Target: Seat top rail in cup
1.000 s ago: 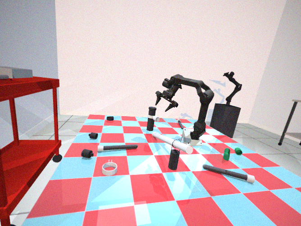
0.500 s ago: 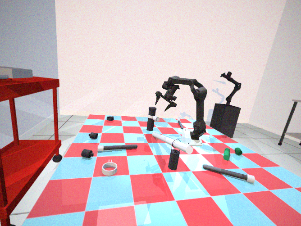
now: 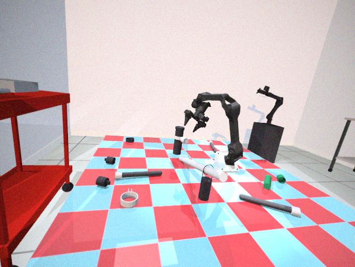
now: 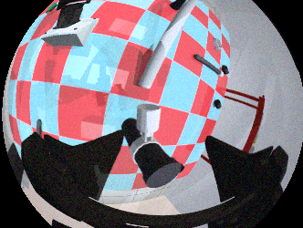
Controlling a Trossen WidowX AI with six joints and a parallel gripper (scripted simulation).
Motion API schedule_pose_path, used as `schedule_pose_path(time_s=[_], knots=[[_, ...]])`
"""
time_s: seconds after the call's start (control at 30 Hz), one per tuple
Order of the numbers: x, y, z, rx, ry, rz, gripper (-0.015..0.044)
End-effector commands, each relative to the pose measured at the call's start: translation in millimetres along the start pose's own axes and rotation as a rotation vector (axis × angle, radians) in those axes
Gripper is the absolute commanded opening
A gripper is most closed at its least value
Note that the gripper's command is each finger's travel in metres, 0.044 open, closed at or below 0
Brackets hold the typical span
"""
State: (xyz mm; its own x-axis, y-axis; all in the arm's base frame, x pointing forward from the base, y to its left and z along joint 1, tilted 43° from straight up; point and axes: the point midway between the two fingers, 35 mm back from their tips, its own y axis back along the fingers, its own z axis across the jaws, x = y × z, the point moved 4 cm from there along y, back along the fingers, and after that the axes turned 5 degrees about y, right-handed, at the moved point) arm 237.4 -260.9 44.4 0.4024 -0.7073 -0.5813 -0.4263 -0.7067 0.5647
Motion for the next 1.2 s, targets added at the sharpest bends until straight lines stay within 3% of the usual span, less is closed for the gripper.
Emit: schedule_pose_path(time_s=[0.0, 0.13, 1.17], knots=[[-1, -18, 10, -0.002, 0.001, -0.01, 0.044], [-4, -44, 26, -0.001, 0.001, -0.011, 0.044], [-2, -88, 26, -0.001, 0.001, -0.008, 0.044]])
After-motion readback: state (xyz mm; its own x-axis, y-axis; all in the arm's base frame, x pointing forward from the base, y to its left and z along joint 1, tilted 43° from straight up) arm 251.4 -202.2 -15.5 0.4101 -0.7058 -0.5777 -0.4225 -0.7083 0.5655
